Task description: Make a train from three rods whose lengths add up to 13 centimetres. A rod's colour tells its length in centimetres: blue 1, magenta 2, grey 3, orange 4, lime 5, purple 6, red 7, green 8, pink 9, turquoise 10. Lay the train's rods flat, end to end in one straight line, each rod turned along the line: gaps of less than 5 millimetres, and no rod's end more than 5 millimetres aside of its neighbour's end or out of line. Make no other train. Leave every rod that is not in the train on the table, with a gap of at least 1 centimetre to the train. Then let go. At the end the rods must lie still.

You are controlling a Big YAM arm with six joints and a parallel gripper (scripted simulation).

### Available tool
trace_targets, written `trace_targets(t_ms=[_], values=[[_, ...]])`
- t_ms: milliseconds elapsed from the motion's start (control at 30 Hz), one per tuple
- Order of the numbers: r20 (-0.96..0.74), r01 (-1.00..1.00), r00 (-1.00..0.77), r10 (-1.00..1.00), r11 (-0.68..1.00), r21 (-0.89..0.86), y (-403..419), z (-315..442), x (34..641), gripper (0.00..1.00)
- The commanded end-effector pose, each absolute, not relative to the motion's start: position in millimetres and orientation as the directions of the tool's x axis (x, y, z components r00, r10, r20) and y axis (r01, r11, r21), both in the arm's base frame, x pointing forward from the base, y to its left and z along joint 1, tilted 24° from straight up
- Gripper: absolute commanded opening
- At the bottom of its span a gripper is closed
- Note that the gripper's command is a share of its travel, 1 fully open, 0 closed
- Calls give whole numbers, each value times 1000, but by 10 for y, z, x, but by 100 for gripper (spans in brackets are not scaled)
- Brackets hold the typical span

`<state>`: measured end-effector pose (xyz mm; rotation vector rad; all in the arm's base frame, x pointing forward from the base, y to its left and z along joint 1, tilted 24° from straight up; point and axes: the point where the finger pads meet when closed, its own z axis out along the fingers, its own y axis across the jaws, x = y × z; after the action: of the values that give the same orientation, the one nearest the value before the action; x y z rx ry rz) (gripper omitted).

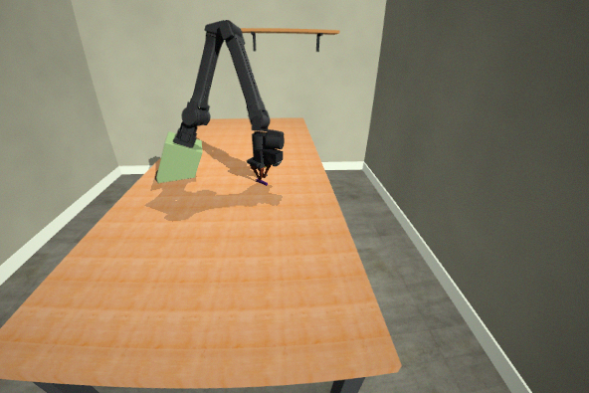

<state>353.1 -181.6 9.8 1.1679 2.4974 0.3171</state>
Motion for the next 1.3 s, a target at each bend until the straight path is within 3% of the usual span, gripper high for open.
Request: trace_targets(t_ms=[0, 1267], values=[[-245, 683, -592, 768, 639, 353, -1840, 103, 3682, 23], [-238, 684, -596, 767, 640, 351, -1817, -20, 3706, 23]])
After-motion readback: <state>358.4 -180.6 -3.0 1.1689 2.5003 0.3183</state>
